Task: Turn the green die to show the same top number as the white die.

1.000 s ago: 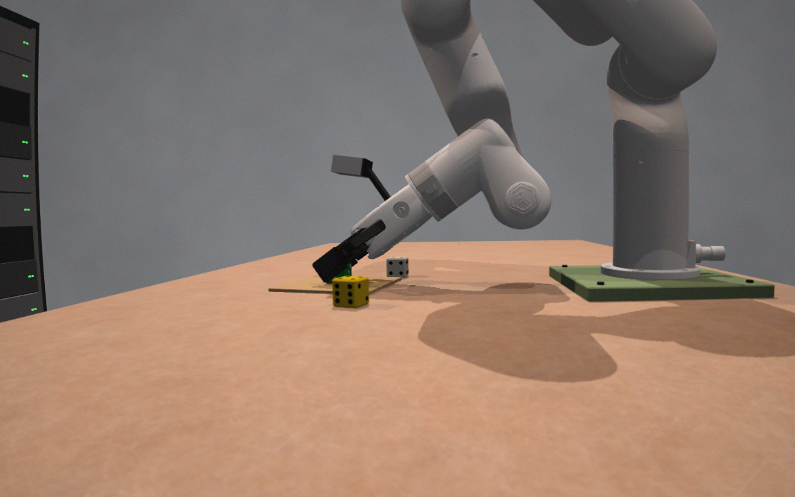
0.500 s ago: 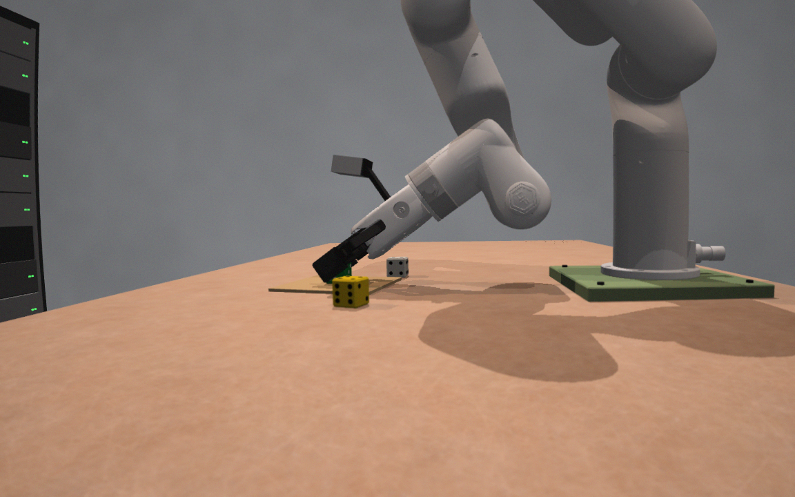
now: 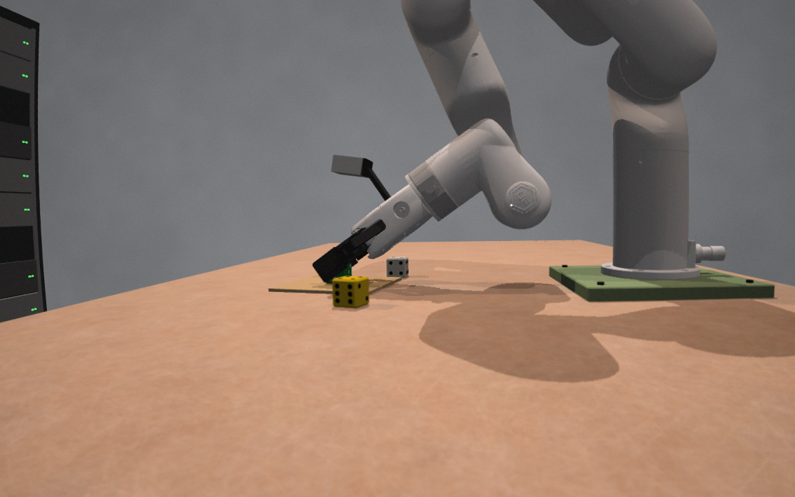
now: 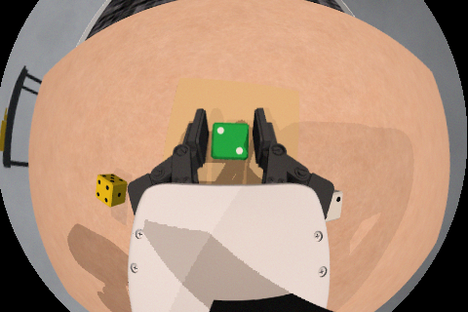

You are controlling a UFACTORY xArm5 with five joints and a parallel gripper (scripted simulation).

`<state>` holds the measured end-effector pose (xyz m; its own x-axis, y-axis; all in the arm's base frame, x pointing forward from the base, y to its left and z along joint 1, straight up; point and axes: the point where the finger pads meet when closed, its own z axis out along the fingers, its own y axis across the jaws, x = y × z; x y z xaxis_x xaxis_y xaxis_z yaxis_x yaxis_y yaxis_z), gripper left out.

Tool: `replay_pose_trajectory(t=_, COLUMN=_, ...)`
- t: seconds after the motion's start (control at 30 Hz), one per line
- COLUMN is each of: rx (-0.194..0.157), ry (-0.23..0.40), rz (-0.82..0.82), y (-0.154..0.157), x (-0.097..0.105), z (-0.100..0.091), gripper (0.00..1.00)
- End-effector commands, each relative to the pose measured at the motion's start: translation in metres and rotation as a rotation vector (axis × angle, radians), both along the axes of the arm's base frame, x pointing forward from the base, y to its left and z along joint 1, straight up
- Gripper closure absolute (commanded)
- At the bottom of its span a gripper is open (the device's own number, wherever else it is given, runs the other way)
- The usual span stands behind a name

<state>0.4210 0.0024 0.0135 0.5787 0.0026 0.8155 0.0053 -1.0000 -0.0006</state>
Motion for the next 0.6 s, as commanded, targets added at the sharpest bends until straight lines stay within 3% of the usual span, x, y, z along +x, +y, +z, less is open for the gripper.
replay_pose_trajectory(t=0.0, rx=0.0, ry=-0.002, rz=0.0, y=0.0, x=-0.001, z=0.002, gripper=0.53)
replay_pose_trajectory(t=0.57, rx=0.0, ry=-0.002, rz=0.0, y=0.0, x=-0.038, z=0.027, gripper=0.53)
